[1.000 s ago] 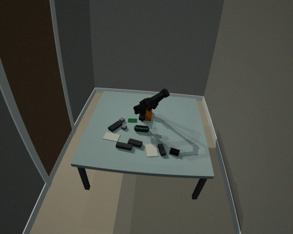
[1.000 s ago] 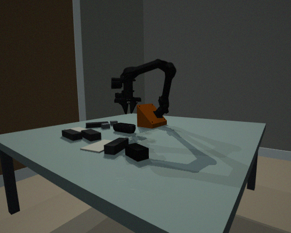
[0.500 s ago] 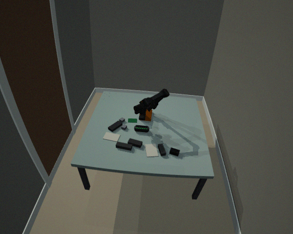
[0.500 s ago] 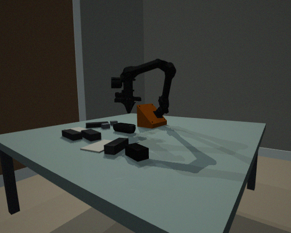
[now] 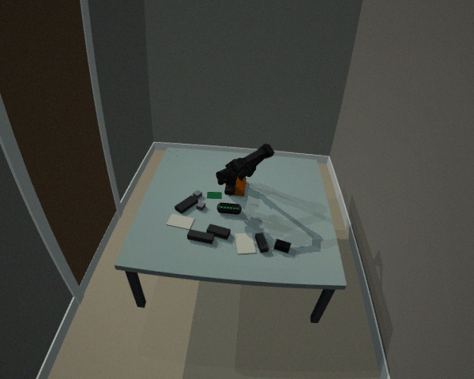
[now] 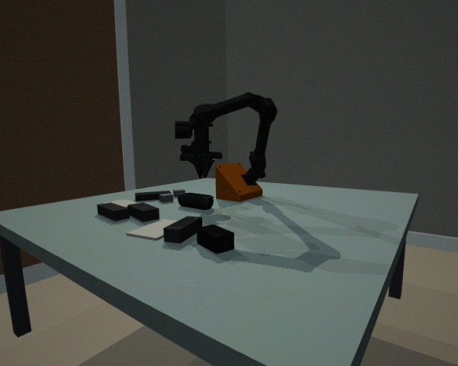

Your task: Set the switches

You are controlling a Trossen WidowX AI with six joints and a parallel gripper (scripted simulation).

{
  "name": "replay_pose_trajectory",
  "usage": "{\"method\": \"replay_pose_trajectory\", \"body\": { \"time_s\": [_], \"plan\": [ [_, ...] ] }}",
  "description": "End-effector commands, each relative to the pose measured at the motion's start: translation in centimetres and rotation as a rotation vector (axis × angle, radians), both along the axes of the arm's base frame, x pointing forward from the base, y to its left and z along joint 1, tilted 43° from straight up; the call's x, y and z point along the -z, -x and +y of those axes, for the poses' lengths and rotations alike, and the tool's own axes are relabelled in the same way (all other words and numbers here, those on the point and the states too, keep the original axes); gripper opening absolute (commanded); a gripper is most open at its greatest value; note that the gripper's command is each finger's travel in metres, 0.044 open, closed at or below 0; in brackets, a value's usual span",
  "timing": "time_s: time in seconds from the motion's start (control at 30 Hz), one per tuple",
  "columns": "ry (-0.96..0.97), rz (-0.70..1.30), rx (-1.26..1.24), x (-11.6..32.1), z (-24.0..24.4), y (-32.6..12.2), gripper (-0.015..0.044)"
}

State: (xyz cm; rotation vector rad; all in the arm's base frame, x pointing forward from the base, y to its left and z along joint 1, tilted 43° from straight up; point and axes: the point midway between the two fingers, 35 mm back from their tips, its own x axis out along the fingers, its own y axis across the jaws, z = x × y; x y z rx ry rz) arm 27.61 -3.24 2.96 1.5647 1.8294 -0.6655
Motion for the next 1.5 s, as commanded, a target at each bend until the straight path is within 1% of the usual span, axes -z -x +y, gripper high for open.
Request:
{"method": "replay_pose_trajectory", "body": {
  "time_s": [0.0,0.27,0.3,0.37,0.43,0.63,0.93,1.13,1.47],
  "plan": [
    [0.0,0.0,-0.001,0.0,0.0,0.0,0.021],
    [0.0,0.0,-0.001,0.0,0.0,0.0,0.042],
    [0.0,0.0,-0.001,0.0,0.0,0.0,0.044],
    [0.0,0.0,-0.001,0.0,0.0,0.0,0.044],
    [0.001,0.007,-0.007,0.1,-0.1,-0.4,0.0387],
    [0.008,0.064,-0.064,1.3,-0.2,-4.0,0.023],
    [0.026,0.15,-0.154,4.4,0.7,-8.6,0.0],
    [0.039,0.201,-0.208,6.7,1.8,-10.6,0.0],
    [0.04,0.203,-0.21,7.1,2.1,-10.6,0.0]
  ]
}}
